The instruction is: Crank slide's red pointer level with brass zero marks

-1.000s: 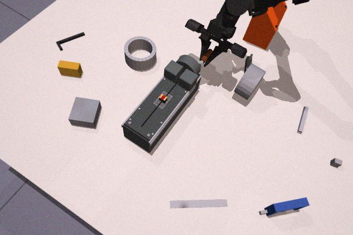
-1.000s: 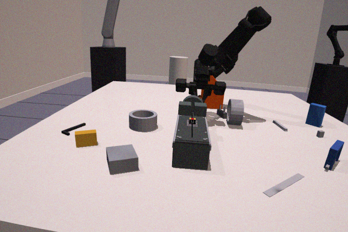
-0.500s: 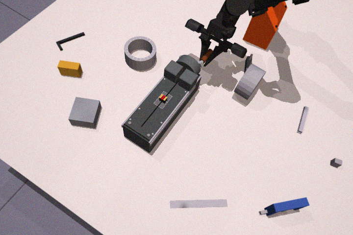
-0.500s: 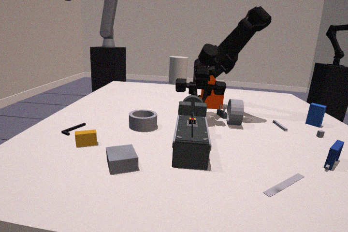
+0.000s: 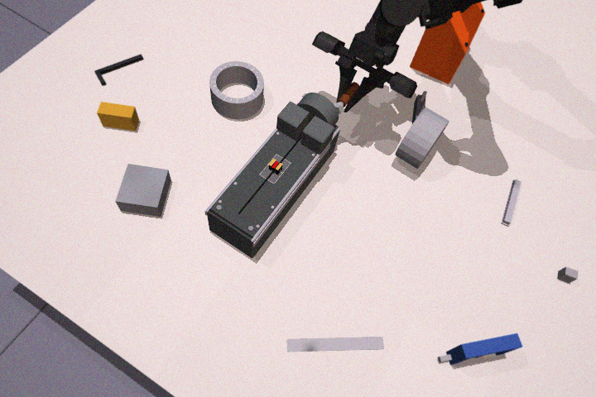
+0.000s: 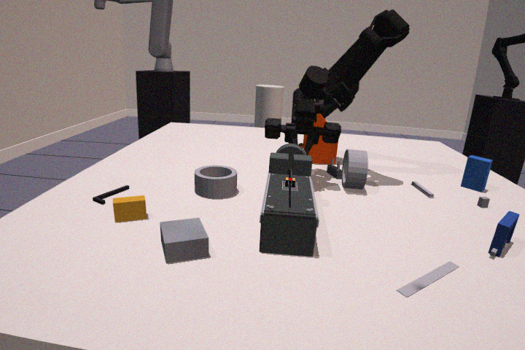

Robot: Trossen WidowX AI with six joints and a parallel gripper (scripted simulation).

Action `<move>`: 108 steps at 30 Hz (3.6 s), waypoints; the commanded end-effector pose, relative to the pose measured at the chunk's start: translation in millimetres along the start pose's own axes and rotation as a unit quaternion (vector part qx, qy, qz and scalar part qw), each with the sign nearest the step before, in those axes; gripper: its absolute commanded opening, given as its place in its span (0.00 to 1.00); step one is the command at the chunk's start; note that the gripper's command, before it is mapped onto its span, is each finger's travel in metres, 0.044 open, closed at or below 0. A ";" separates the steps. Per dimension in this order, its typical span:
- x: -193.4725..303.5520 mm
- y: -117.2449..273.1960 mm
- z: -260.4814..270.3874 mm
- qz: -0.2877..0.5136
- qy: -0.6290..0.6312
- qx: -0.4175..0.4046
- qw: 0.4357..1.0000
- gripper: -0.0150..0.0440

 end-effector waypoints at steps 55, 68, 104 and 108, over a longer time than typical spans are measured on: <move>-1.6 1.4 -0.9 0.000 0.000 0.000 1.000 1.00; -30.0 29.3 -8.9 0.000 0.001 0.001 1.000 1.00; -134.2 38.6 -52.0 0.040 -0.023 0.021 0.999 1.00; -148.1 23.7 -58.5 0.047 -0.028 0.027 0.998 1.00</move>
Point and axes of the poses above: the point midway between the two fingers, 35 mm back from their tips, its own y axis back along the fingers, its own z axis across the jaws, x = y × z, the point moved 3 cm from there along y, back along the fingers, and after that the axes turned 14 degrees about y, right-handed, at the moved point
